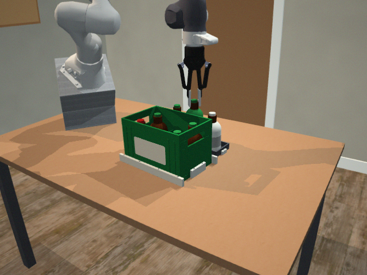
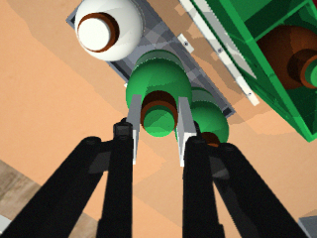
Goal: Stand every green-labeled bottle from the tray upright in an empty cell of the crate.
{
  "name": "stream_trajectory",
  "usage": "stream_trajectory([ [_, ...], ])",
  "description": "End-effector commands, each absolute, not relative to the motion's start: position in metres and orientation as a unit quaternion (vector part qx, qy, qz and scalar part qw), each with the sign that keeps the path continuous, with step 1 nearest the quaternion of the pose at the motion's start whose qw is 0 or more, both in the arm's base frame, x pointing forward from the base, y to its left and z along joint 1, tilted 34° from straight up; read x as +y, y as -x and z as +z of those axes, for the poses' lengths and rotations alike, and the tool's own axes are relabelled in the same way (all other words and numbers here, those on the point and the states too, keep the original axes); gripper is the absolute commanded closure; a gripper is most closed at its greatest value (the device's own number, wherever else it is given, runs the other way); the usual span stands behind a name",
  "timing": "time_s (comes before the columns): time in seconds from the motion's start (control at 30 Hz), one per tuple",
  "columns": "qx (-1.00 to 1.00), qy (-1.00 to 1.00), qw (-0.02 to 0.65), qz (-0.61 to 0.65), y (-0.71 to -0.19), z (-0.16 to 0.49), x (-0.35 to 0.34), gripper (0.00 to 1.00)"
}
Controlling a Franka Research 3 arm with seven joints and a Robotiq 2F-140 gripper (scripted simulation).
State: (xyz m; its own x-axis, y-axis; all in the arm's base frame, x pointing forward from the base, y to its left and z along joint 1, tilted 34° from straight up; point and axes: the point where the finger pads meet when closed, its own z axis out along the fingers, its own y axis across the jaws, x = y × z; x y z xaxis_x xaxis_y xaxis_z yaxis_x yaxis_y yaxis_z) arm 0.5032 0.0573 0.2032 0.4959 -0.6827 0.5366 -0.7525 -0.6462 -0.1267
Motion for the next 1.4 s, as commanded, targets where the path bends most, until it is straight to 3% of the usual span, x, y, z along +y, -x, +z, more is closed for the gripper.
stream_trajectory([
  [0.0,-0.417,-0.861,0.060,0.284,-0.504,0.206,0.058,1.00],
  [1.37,-0.417,-0.861,0.060,0.284,-0.495,0.227,0.066,1.00],
])
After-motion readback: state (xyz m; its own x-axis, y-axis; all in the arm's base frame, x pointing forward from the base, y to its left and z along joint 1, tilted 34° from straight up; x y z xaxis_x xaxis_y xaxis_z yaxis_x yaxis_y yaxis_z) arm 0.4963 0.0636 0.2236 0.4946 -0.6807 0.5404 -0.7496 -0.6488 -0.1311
